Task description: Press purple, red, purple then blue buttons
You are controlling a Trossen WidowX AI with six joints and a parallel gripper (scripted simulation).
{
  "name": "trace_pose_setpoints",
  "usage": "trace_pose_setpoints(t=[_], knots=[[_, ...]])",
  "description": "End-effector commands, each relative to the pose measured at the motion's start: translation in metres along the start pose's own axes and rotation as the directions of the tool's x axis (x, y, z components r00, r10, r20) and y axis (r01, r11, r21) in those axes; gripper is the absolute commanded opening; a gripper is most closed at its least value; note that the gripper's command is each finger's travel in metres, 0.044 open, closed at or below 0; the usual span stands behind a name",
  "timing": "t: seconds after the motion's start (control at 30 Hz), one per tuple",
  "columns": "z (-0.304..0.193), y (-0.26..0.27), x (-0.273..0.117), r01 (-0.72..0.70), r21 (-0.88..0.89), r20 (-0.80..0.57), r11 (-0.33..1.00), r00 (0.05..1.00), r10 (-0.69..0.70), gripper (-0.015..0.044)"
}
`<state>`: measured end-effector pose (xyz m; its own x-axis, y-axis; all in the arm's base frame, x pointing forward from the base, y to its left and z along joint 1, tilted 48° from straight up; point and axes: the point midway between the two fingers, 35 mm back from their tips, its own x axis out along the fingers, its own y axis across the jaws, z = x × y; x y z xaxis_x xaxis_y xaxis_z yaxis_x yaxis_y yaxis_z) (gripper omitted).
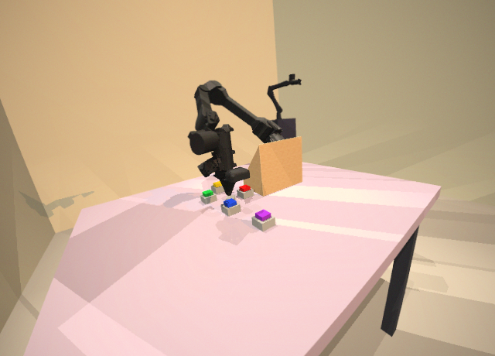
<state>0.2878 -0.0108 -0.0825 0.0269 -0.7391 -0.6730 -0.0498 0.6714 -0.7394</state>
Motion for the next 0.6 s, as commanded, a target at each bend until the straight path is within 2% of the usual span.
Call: trace_pose_setpoints(t=[0.0, 0.13, 0.3, 0.4, 0.57], knots=[[0.001, 0.011, -0.009, -0.010, 0.004, -0.003, 1.000, 1.000, 0.010, 0.0072], [-0.005, 0.077, -0.038, -0.037, -0.002, 0.003, 0.999, 0.999, 0.037, 0.0178], [-0.035, 0.149, -0.066, -0.026, 0.003, -0.003, 1.000, 1.000, 0.026, 0.0309], [-0.044, 0.163, -0.070, -0.017, 0.006, -0.004, 1.000, 1.000, 0.017, 0.0387], [-0.044, 0.163, -0.070, -0.017, 0.006, -0.004, 1.000, 1.000, 0.017, 0.0400]])
